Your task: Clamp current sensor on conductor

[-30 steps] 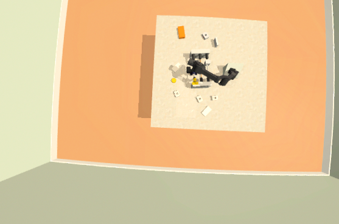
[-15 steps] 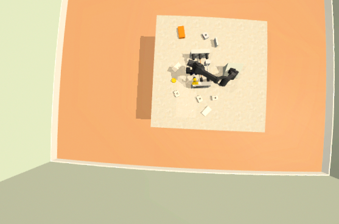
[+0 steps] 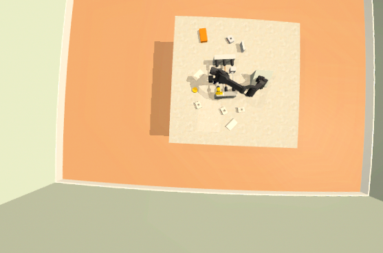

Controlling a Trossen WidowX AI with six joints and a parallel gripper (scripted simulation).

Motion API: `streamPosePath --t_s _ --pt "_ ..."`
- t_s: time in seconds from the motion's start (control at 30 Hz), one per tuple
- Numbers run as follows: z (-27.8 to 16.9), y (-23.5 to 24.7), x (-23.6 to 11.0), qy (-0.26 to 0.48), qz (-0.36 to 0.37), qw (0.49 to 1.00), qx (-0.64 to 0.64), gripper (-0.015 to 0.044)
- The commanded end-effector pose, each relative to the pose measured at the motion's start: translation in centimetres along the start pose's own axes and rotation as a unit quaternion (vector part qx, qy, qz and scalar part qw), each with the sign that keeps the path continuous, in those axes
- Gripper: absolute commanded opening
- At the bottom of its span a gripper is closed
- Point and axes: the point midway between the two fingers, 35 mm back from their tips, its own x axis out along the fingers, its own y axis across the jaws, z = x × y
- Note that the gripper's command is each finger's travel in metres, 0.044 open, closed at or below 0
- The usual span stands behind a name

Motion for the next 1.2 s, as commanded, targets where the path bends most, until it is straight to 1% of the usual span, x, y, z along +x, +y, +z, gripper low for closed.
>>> streamPosePath --t_s 0.0,0.43,0.8,1.17 --pt "-0.03 0.00 -0.02 0.000 -0.001 1.000 -0.001 0.0373" --pt "-0.03 0.00 -0.02 0.000 -0.001 1.000 -0.001 0.0287" --pt "-0.03 0.00 -0.02 0.000 -0.001 1.000 -0.001 0.0000" --pt "-0.03 0.00 -0.02 0.000 -0.001 1.000 -0.001 0.0000"
